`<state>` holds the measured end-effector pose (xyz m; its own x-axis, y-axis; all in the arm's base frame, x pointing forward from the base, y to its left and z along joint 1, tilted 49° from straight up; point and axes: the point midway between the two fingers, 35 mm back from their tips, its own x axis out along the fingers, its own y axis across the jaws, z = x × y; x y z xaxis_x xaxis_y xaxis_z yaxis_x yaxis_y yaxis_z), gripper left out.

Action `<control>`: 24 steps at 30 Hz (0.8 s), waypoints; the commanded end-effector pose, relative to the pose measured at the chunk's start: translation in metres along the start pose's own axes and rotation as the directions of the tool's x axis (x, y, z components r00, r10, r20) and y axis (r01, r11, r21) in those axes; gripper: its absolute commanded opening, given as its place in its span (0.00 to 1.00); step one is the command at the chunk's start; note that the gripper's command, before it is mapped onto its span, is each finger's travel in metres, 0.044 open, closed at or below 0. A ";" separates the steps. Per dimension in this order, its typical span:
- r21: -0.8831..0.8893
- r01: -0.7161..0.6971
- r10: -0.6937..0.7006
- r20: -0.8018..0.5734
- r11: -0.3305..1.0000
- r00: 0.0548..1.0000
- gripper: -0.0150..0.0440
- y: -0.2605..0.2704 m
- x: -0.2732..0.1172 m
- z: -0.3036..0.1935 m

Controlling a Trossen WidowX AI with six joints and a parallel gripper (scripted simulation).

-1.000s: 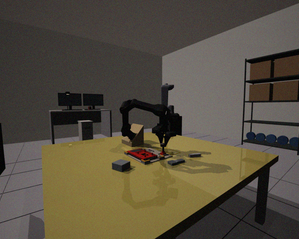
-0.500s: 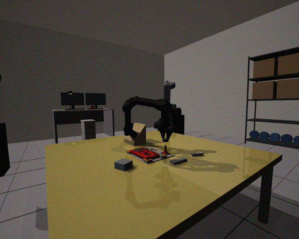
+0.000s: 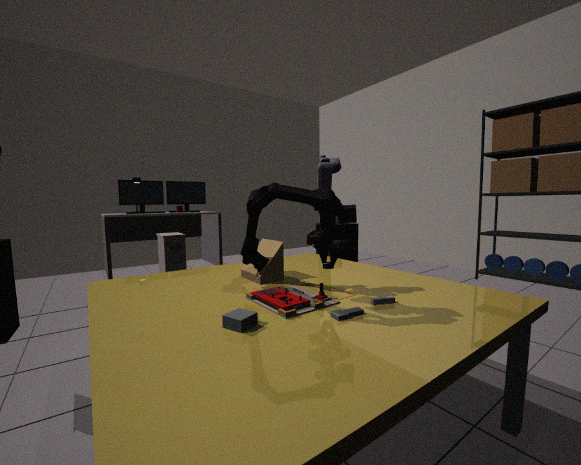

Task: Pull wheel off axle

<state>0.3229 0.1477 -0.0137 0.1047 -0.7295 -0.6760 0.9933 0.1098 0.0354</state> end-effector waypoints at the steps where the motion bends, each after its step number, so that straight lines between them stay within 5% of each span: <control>1: -0.001 0.010 -0.010 0.002 1.000 1.000 0.25 -0.017 0.002 -0.024; 24: 0.001 0.011 -0.011 0.004 1.000 1.000 0.25 -0.031 0.047 -0.043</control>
<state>0.2939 0.1508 -0.0672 0.0973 -0.7270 -0.6797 0.9944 0.0994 0.0361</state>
